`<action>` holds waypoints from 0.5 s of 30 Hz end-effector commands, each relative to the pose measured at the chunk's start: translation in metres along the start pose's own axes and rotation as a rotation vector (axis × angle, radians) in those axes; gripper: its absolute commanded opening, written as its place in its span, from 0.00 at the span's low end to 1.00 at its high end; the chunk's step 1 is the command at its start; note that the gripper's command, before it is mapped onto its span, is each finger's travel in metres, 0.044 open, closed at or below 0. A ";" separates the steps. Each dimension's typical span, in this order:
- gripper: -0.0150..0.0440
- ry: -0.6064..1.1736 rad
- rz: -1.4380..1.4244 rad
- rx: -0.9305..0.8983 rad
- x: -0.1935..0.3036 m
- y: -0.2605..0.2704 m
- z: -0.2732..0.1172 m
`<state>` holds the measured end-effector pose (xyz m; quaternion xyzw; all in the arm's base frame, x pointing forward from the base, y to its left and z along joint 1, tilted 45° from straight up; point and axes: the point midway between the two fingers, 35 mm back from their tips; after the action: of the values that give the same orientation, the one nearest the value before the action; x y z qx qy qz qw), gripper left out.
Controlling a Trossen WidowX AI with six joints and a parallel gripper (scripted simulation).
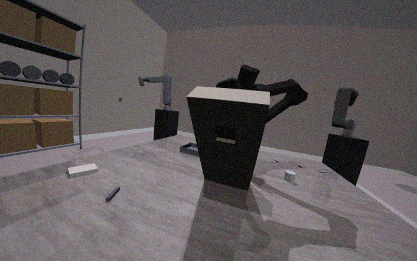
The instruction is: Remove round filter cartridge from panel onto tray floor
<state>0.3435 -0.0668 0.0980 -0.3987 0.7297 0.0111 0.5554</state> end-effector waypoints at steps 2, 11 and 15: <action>0.41 0.006 -0.001 -0.005 0.000 0.002 0.006; 0.41 0.006 -0.002 -0.005 0.000 0.002 0.008; 0.41 0.006 -0.002 -0.005 0.000 0.002 0.009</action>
<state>0.3442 -0.0666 0.0973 -0.3965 0.7297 0.0117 0.5570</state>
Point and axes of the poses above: the point midway between the two fingers, 35 mm back from their tips, its own z axis out along the fingers, its own y axis across the jaws, x = y × z, and after that the axes turned 8 degrees about -z, right-handed
